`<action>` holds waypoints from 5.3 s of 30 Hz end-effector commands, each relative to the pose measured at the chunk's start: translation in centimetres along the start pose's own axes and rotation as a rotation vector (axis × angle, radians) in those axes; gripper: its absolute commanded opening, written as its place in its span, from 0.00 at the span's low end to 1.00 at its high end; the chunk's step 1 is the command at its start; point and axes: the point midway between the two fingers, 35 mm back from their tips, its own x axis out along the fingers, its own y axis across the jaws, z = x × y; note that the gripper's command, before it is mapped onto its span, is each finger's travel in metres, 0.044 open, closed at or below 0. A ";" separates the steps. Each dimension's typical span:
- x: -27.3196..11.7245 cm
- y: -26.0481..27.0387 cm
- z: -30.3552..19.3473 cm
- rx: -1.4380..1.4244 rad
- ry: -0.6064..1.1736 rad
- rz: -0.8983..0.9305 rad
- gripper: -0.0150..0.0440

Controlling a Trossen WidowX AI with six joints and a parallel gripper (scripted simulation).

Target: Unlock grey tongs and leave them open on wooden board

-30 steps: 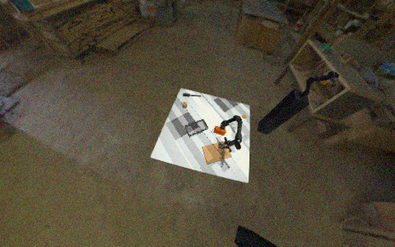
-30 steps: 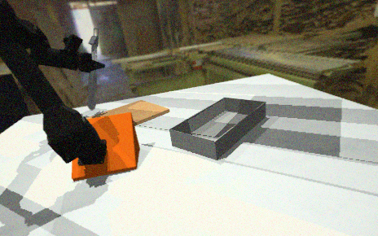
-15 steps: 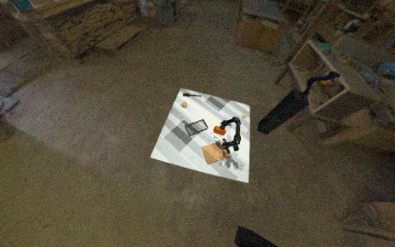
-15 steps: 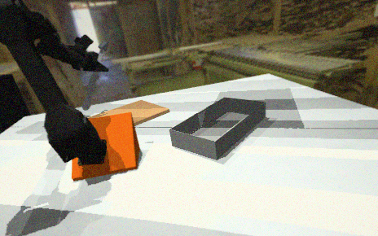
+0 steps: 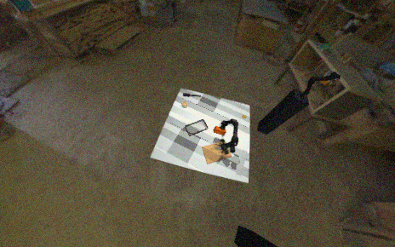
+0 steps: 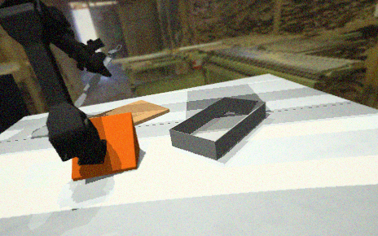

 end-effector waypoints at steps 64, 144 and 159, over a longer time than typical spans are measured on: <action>5.5 0.0 -3.3 0.024 0.596 0.032 0.00; 3.9 -12.7 -1.7 0.031 0.667 0.069 1.00; -0.5 -16.2 1.4 0.050 0.664 0.074 1.00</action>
